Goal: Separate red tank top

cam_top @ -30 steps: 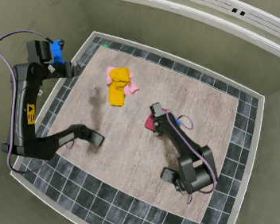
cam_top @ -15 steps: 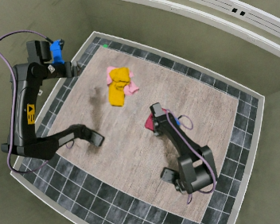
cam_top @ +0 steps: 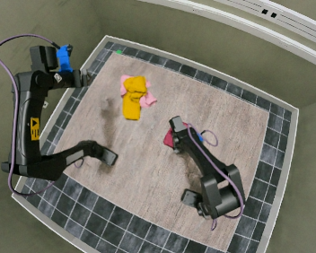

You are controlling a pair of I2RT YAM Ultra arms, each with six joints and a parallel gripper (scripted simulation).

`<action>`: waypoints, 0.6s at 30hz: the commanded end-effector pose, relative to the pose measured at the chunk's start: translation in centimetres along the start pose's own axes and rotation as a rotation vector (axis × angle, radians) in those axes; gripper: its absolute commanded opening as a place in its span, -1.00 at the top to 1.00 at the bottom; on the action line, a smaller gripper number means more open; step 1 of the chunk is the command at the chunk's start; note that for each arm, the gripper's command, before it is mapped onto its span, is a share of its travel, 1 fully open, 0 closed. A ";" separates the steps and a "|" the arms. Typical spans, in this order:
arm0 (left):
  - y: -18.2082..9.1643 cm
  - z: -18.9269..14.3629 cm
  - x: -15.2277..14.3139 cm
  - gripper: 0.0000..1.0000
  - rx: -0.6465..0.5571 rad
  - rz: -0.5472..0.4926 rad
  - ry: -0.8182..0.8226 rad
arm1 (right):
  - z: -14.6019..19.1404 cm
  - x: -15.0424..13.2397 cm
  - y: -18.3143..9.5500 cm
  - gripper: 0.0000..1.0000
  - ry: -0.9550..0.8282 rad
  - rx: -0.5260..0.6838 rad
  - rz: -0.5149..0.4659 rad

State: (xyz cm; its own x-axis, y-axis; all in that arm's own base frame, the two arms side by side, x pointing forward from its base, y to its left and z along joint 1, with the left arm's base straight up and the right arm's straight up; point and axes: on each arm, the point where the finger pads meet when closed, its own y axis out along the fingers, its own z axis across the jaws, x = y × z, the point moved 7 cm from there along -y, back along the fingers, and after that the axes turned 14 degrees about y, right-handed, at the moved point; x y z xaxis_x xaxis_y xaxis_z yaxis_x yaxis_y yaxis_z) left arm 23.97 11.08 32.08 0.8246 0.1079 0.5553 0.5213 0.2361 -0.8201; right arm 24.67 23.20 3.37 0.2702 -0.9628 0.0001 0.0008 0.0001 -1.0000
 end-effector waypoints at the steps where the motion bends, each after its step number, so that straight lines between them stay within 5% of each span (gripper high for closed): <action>1: -1.3 0.1 0.9 -0.83 0.006 -0.055 0.010 | -1.7 0.9 2.2 -0.19 0.002 -0.091 -0.046; 2: -1.3 0.1 0.9 -0.83 0.006 -0.055 0.010 | -1.7 0.9 2.2 0.34 0.002 -0.091 -0.046; 18: -1.3 0.1 0.9 -0.83 0.006 -0.055 0.010 | -2.0 1.0 2.5 0.34 -0.001 -0.095 -0.063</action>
State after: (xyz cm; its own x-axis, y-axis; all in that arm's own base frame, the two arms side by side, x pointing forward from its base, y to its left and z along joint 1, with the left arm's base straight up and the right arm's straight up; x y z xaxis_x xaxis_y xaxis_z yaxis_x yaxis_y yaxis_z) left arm 23.97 11.08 32.08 0.8246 0.1079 0.5553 0.5213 0.2361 -0.8201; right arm 25.01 23.34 3.36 0.2678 -0.9634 -0.0096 0.0138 0.0137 -0.9998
